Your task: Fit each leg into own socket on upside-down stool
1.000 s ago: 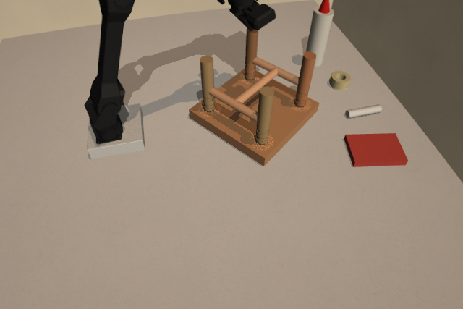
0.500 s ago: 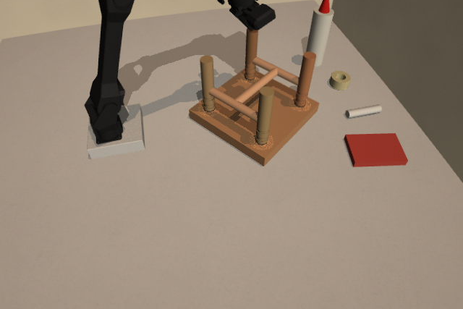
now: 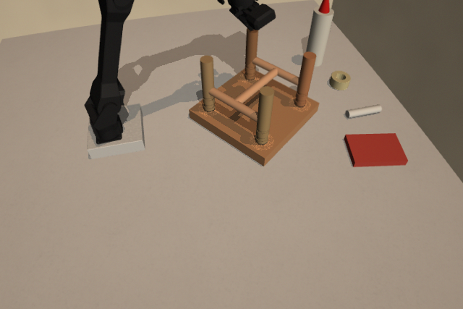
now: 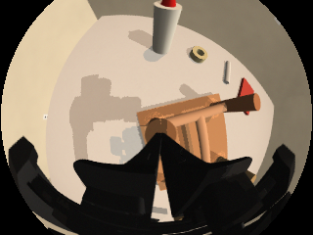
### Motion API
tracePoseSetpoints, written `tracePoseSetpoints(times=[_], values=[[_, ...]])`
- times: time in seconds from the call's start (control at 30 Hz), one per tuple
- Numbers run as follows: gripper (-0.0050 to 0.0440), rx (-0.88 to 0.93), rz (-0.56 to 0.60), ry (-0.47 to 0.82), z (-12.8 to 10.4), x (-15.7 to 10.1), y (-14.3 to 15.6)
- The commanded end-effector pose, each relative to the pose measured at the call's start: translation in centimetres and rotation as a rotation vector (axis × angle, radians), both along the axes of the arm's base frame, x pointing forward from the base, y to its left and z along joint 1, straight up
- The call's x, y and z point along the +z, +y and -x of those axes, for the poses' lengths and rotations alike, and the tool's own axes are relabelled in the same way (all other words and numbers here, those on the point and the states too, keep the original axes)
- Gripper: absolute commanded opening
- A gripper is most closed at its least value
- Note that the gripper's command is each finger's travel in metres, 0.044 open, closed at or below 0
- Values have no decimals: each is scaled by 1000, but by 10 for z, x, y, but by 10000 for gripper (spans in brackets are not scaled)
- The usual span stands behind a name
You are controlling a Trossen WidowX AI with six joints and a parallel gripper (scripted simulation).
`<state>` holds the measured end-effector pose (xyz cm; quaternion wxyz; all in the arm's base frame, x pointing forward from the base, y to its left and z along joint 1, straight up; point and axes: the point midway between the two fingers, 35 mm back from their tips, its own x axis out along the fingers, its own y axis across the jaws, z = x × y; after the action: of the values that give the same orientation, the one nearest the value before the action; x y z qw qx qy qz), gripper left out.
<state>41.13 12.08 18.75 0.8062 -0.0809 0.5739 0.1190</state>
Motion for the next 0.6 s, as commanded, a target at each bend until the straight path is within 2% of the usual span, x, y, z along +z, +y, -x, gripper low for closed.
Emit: tracePoseSetpoints(times=[0.0, 0.27, 0.57], values=[[0, -1, 23, 75, 1, -32, -1], [0, -1, 22, 72, 1, -29, -1], [0, -1, 17, 55, 0, -15, 0]])
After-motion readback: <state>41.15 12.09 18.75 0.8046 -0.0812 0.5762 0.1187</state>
